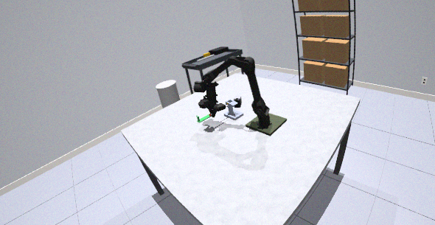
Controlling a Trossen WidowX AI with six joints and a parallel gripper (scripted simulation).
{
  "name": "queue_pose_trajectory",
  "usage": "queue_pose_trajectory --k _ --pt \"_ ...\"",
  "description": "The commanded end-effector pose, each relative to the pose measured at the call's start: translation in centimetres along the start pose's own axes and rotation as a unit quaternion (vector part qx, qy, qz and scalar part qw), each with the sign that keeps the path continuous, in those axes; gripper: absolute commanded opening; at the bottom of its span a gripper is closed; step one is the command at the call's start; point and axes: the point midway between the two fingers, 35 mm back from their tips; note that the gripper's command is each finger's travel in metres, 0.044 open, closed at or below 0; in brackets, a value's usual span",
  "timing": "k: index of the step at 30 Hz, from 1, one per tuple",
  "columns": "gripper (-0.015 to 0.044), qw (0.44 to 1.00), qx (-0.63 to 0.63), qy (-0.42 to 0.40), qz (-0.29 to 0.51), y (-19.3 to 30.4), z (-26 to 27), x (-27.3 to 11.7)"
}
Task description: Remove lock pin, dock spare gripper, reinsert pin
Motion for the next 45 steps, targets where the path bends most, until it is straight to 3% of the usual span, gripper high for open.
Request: queue_pose_trajectory --k 1,29,45 --pt "0.0000 1.000 0.002 0.000 0.003 -0.3 -0.3 0.0" --pt "0.0000 1.000 0.002 -0.005 0.004 -2.5 -0.9 -0.4" --pt "0.0000 1.000 0.002 -0.019 0.005 -2.7 -0.3 -2.8"
Point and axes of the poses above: the point midway between the two fingers, 35 mm back from their tips, its own x axis out along the fingers, its own z axis across the jaws, y = z × x, and after that the axes turned 15 degrees about -x, right-handed
